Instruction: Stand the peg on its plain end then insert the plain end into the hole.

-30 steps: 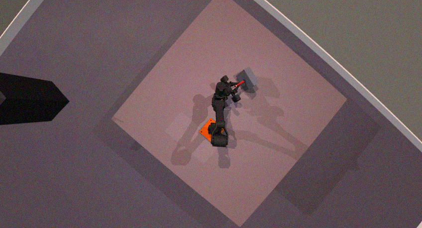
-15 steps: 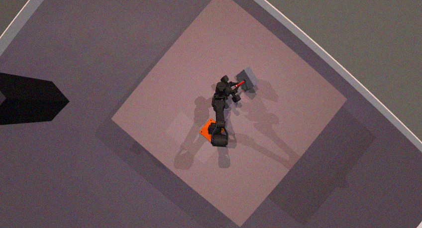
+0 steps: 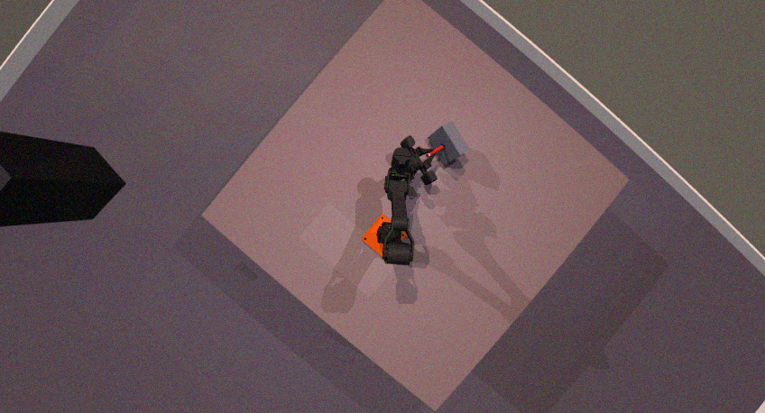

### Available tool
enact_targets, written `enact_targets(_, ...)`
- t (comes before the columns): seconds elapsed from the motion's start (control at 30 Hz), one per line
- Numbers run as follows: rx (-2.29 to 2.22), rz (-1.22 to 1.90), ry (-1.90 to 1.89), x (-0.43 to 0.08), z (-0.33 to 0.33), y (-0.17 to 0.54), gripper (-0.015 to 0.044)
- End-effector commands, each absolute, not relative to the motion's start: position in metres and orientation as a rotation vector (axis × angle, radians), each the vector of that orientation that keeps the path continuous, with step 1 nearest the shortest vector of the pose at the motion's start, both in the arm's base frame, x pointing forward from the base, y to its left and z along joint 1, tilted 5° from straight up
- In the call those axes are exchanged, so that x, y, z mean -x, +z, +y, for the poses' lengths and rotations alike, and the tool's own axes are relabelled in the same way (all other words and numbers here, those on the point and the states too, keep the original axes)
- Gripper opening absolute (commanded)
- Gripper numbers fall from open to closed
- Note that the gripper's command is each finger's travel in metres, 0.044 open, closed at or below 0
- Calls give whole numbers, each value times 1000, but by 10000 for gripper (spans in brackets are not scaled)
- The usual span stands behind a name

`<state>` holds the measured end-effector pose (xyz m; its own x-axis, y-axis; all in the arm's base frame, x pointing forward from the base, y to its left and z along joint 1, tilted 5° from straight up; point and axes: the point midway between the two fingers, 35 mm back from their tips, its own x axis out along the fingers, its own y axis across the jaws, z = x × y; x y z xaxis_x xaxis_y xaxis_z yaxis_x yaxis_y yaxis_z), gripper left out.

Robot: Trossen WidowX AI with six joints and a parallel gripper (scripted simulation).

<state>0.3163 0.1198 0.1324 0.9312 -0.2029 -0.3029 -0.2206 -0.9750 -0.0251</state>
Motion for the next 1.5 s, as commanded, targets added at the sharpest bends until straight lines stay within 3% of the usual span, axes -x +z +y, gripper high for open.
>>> enact_targets(0.0, 3029, 326, 459, -319, 121, 134, 0)
enact_targets(1.47, 3029, 326, 457, -337, 115, 127, 0)
